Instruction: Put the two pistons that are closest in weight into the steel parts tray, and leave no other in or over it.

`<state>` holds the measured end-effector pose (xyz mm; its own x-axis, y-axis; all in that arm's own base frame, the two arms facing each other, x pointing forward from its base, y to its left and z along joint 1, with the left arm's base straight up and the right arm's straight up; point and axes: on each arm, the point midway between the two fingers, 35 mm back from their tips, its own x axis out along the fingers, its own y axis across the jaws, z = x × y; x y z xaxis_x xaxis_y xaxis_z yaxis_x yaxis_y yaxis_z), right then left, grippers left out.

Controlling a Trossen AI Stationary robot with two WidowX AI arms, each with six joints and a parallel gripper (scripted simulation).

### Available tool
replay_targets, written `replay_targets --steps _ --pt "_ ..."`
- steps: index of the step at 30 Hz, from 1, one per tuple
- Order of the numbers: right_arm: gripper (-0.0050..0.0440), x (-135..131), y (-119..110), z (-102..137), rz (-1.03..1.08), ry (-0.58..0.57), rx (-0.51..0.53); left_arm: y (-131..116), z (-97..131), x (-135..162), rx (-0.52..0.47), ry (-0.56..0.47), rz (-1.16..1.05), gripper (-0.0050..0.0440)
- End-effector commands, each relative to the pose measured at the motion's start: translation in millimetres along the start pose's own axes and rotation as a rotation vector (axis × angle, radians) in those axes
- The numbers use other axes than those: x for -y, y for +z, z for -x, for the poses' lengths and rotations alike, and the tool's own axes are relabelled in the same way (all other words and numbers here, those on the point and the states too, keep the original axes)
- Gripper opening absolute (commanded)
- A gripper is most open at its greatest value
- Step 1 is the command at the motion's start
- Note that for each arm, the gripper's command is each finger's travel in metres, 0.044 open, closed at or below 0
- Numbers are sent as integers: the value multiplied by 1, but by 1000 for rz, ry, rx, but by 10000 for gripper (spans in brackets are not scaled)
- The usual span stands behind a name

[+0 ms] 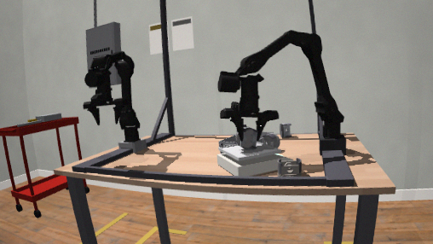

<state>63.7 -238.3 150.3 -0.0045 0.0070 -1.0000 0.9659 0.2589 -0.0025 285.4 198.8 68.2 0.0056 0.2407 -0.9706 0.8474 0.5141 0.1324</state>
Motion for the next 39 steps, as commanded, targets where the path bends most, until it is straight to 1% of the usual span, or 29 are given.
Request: replay_targets --steps 1,7,11,12,39 --pt "400 0 5 8 -1 2 32 -1 6 -5 2 27 4 158" --pt "400 0 5 8 -1 2 32 -2 9 -7 1 39 6 158" --pt "400 0 5 8 -1 2 32 -1 5 -5 2 29 4 158" --pt "400 0 5 8 -1 2 32 -2 8 -7 1 39 6 158" --pt "400 0 5 8 -1 2 32 -1 7 -7 1 39 6 158"
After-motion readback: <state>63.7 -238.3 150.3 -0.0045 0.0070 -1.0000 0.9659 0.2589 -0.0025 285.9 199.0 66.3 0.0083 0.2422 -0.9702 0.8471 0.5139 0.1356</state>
